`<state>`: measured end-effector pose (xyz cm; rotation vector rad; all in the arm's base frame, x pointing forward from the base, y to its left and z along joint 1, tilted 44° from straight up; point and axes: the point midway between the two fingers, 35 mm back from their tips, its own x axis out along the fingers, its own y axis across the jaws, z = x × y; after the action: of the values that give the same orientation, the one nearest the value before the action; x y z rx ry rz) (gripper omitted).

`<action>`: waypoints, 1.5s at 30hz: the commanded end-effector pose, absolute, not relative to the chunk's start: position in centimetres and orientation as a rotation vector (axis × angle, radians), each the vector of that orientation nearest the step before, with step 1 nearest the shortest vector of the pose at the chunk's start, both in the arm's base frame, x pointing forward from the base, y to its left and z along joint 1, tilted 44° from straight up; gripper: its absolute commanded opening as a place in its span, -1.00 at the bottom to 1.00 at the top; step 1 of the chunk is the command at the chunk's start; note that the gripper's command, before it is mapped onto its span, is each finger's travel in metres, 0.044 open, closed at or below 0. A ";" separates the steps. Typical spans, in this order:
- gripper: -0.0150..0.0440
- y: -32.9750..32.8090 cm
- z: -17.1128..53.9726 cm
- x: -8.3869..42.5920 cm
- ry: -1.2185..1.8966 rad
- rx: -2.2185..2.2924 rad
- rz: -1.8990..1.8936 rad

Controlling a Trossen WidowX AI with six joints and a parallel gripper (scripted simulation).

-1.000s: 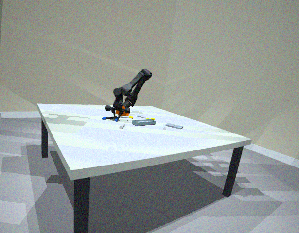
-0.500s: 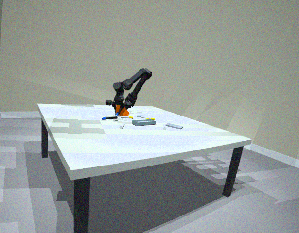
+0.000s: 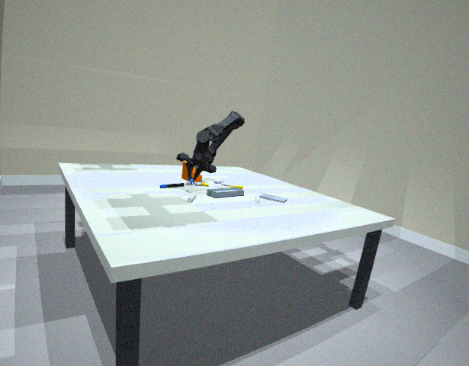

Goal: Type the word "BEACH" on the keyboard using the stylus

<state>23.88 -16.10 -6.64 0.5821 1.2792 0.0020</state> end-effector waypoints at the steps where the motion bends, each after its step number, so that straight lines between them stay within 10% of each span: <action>1: -0.49 -15.7 -5.5 25.1 1.312 0.443 0.065; 45: -0.49 -4.0 11.2 33.0 1.408 -1.146 0.815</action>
<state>32.84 -4.77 9.40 -1.0179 1.4267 0.7713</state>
